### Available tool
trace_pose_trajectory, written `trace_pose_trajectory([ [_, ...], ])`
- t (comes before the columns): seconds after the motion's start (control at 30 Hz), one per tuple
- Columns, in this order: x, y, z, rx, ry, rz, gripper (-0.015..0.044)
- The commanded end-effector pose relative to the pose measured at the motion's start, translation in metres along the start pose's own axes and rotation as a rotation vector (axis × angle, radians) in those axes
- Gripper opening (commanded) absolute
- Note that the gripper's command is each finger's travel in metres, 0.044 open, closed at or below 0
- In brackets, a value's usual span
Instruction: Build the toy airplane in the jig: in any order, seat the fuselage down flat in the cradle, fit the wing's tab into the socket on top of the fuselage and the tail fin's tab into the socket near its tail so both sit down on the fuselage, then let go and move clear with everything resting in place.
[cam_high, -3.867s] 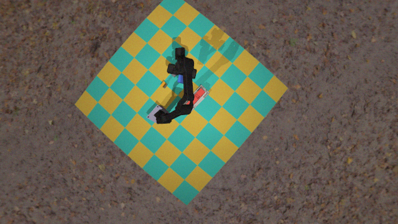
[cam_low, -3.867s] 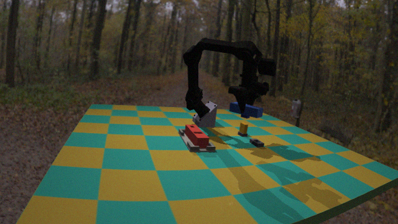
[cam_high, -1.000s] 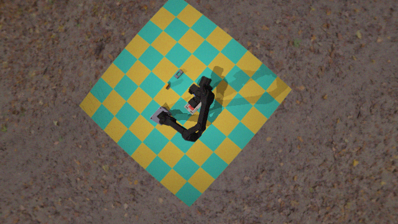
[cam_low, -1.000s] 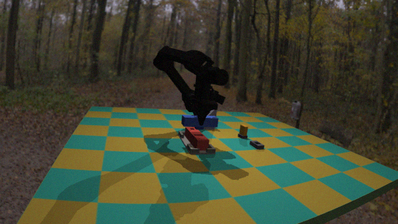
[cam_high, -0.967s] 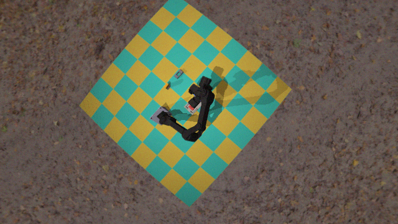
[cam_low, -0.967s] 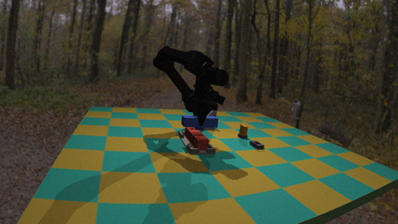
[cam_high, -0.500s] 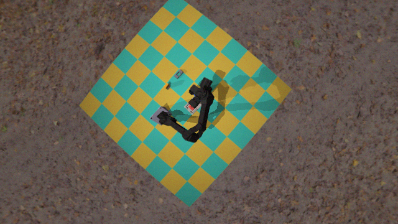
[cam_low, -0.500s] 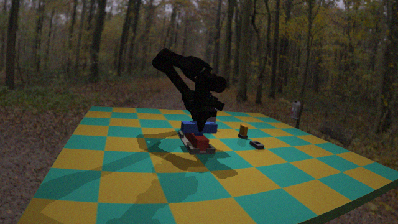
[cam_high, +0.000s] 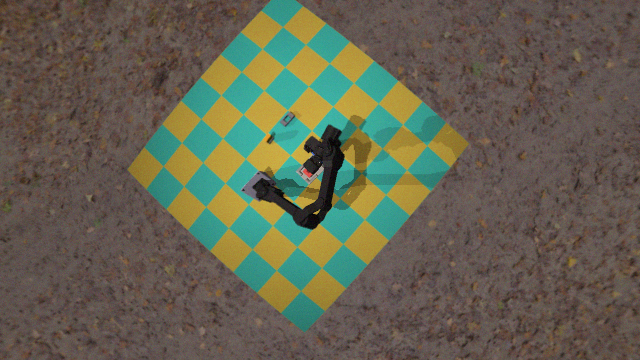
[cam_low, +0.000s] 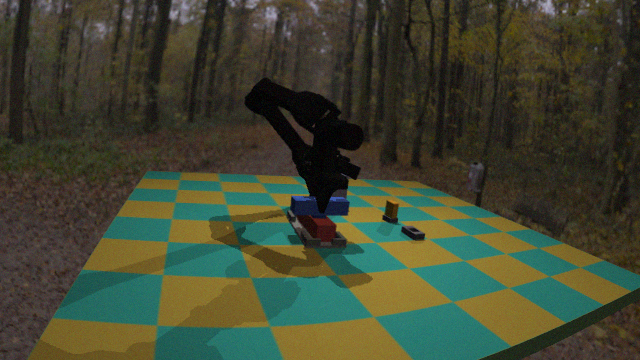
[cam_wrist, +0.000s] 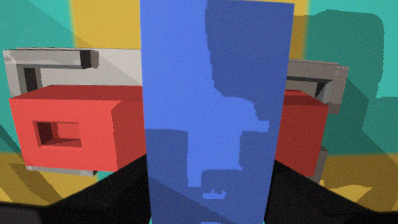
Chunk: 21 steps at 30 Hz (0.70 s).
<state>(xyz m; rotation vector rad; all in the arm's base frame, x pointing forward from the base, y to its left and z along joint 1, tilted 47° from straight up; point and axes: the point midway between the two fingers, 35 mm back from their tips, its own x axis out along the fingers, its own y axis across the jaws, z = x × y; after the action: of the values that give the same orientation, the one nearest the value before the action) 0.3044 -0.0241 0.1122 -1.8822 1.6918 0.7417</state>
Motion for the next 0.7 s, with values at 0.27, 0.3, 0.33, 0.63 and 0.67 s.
trace_pose_trajectory([
  [0.27, -0.0008, -0.0001, 0.0002, 0.001, 0.000, -0.001, 0.0345],
  [0.3, -0.0008, -0.0001, 0.0002, 0.001, 0.000, -0.001, 0.0371],
  [0.33, -0.0008, -0.0001, 0.0002, 0.001, 0.000, -0.001, 0.0398],
  [0.63, -0.0030, -0.0004, 0.0003, -0.003, -0.001, -0.002, 0.0440],
  [0.67, -0.0098, -0.0011, 0.0006, -0.013, -0.002, -0.005, 0.0440],
])
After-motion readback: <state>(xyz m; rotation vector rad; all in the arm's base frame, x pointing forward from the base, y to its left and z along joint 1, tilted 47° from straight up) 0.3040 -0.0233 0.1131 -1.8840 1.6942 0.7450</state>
